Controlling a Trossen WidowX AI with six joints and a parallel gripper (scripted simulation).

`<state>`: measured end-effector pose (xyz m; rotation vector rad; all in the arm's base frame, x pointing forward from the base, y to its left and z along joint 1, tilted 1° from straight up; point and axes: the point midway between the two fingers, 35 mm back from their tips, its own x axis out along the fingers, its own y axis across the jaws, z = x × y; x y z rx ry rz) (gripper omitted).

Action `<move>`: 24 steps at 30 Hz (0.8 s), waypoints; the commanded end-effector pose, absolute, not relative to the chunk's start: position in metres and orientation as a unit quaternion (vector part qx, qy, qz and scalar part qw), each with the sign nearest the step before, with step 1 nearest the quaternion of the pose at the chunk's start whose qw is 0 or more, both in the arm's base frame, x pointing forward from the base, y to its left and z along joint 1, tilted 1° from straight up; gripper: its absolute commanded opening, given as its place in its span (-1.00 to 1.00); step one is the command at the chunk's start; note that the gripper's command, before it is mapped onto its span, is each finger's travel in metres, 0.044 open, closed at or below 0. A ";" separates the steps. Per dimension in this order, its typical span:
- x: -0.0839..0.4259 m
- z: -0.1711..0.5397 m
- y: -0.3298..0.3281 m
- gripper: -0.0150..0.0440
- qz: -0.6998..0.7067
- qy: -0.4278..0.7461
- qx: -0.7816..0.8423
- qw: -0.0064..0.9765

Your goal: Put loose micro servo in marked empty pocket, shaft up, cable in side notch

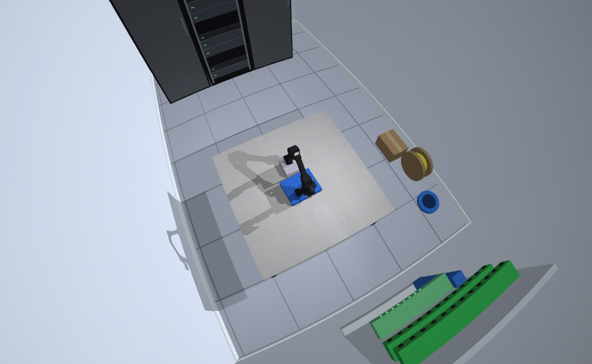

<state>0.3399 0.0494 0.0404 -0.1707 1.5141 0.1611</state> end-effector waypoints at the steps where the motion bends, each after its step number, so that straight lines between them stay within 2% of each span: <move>1: 0.339 0.037 0.050 -0.49 0.074 0.686 -0.076 0.720; 8: 0.340 0.031 0.050 -0.49 0.074 0.686 -0.076 0.720; 15: 0.340 0.033 0.049 0.13 0.073 0.686 -0.076 0.720; 24: 0.334 0.068 0.048 0.14 0.073 0.686 -0.076 0.720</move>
